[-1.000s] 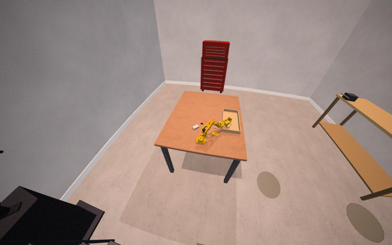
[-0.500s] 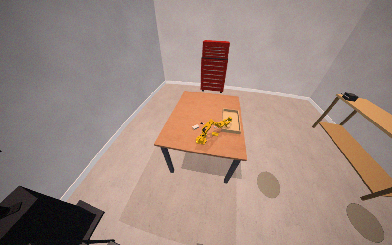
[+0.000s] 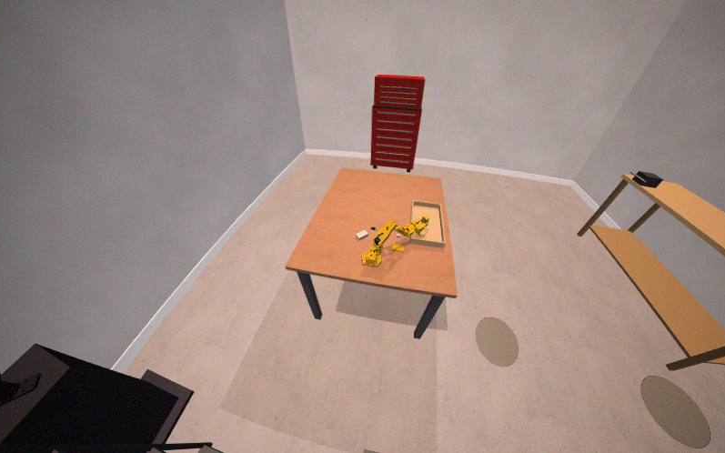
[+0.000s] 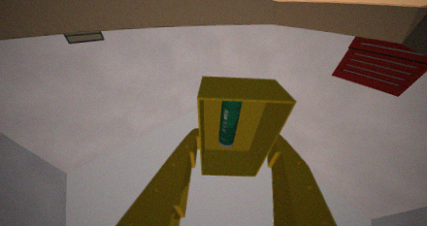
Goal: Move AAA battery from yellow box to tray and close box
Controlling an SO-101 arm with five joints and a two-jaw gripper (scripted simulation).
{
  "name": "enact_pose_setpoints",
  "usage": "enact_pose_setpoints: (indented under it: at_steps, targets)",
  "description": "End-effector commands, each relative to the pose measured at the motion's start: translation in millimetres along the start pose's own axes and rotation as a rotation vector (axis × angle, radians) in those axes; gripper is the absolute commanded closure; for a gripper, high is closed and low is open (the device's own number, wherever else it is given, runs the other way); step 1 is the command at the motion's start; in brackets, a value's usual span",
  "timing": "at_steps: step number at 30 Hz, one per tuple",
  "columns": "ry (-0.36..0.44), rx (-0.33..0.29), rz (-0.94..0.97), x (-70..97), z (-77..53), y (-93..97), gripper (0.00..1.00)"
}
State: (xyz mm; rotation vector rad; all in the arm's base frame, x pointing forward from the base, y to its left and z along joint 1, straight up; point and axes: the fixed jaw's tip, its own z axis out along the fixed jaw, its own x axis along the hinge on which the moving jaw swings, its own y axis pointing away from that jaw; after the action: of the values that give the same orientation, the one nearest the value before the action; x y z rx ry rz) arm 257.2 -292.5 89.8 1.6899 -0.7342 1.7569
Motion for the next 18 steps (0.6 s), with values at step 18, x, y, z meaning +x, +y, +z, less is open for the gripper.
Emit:
enact_pose_setpoints:
  at_steps: [18]
  targets:
    - [0.129,0.008,0.016,24.6,1.5,-3.0,0.78]
